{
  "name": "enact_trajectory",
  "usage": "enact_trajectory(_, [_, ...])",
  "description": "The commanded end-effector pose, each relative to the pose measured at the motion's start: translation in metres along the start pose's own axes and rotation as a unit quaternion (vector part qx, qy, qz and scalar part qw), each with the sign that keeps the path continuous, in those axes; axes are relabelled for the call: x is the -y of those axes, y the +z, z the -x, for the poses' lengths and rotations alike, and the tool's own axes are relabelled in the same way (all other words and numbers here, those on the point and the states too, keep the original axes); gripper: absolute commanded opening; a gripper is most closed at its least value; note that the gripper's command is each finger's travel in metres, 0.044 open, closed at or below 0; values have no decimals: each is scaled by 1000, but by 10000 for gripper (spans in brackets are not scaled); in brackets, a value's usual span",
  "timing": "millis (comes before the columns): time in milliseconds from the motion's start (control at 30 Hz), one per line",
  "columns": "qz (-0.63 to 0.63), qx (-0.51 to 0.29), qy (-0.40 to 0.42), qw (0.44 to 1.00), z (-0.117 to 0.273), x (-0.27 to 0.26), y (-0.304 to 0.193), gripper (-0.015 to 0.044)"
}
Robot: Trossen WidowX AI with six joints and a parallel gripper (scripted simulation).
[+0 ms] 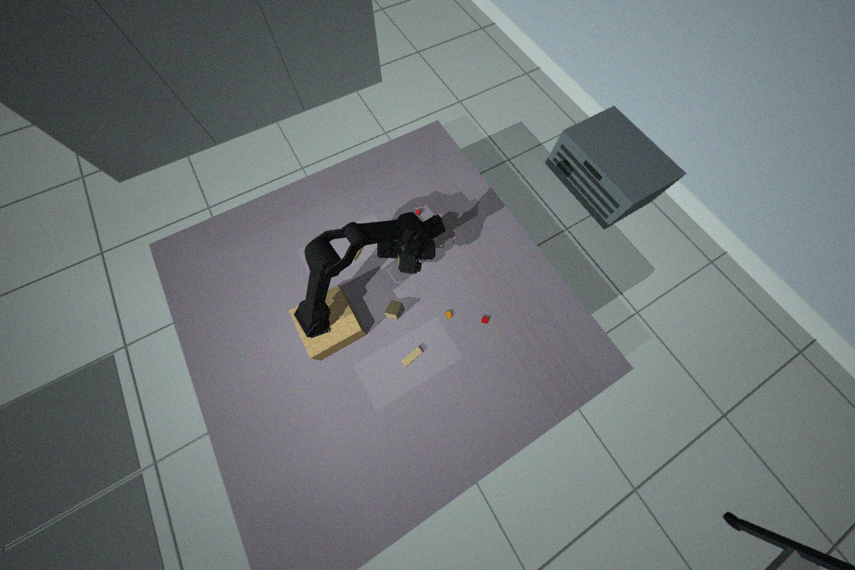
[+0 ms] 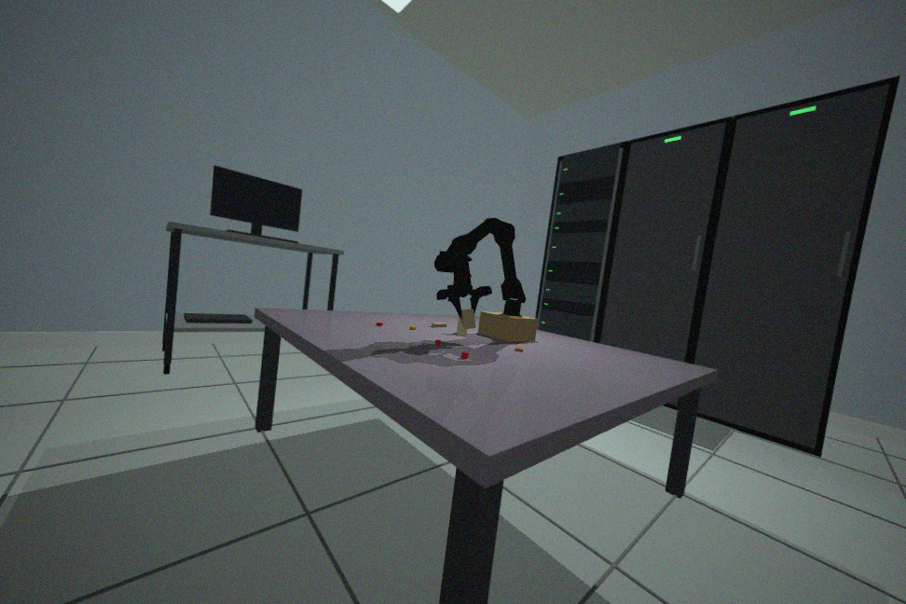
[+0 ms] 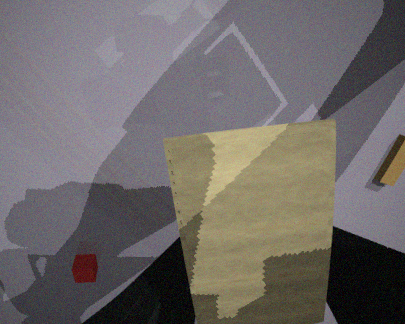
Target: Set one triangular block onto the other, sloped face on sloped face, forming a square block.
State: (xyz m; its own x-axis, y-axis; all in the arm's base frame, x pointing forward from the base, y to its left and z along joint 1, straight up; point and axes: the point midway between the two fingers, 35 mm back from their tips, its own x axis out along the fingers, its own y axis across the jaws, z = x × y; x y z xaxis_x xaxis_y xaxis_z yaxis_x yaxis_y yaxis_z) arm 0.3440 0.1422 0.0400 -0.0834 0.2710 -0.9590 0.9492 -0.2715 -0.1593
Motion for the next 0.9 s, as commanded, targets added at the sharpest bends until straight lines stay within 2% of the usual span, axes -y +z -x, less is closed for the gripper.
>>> enact_trajectory(0, [-47, 38, 40, 997, 9, -1, -6, 0])
enact_trajectory(267, [-129, 93, 110, 981, 18, 0, -13, 0])
enact_trajectory(567, [-131, 94, 112, 981, 20, 0, -11, 0])
enact_trajectory(867, [-131, 96, 112, 980, 46, 11, 21, 0])
